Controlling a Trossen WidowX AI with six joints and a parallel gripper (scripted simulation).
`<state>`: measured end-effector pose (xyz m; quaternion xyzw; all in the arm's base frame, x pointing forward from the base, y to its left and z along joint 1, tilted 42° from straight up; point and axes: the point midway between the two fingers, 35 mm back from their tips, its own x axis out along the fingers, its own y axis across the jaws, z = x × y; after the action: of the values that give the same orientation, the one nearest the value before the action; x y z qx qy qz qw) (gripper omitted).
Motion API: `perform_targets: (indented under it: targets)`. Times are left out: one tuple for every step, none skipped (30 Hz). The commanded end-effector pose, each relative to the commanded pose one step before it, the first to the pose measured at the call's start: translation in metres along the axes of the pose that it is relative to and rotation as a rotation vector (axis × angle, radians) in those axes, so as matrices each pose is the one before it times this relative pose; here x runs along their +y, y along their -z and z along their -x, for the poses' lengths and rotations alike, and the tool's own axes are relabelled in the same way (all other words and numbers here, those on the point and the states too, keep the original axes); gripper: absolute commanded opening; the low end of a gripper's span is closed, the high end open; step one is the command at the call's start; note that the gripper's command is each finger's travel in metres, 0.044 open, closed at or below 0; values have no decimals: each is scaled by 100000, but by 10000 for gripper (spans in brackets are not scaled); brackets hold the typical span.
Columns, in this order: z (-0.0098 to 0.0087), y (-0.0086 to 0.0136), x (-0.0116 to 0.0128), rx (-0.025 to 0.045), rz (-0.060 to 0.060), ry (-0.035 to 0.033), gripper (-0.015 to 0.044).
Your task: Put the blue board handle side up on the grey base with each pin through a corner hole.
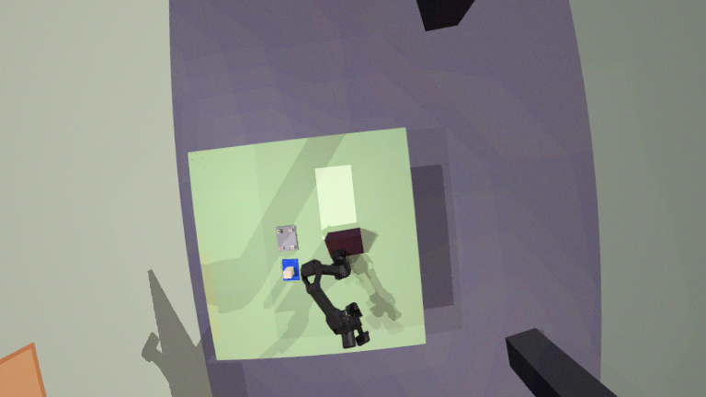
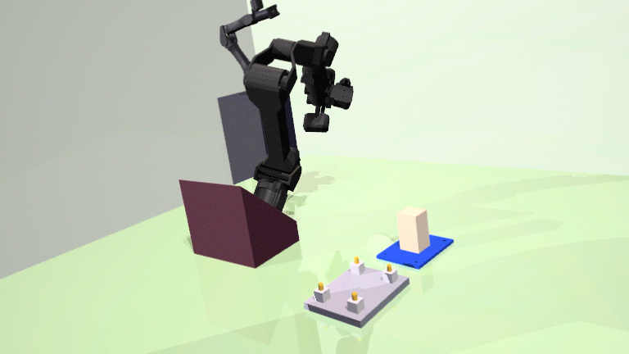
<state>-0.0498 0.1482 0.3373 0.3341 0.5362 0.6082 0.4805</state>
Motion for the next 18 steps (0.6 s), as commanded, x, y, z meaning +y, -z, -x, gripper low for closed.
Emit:
perform_targets:
  targets:
    - [-107, -72, -67, -413, 501, 672, 426]
    - [-318, -224, -205, -1214, 1466, 2031, 440]
    - [-527, -390, -354, -1933, 2322, 3426, 440]
    - [-641, -500, -453, -2204, 2632, 4245, 440]
    - [-641, -523, -475, -2027, 2409, 4300, 440]
    - [-640, -545, -499, -1844, 2186, 4338, 440]
    - [-633, -566, -521, -1658, 1965, 4360, 440]
    - [-507, -594, -484, -1496, 1753, 4343, 440]
    - [-495, -608, -502, -1310, 1545, 4335, 440]
    - [-490, -620, -525, -1123, 1341, 4316, 440]
    - [-505, -665, -553, -999, 1162, 4423, 440]
    - [-500, -678, -581, -804, 956, 4387, 440]
    - [-492, -689, -607, -609, 750, 4321, 440]
    - [-482, -698, -634, -418, 547, 4239, 440]
    - [-472, -706, -661, -232, 349, 4142, 440]
    - [-460, -713, -689, -52, 155, 4030, 440]
    - [-447, -719, -717, 121, -34, 3904, 440]
    - [-432, -724, -744, 285, -218, 3764, 440]
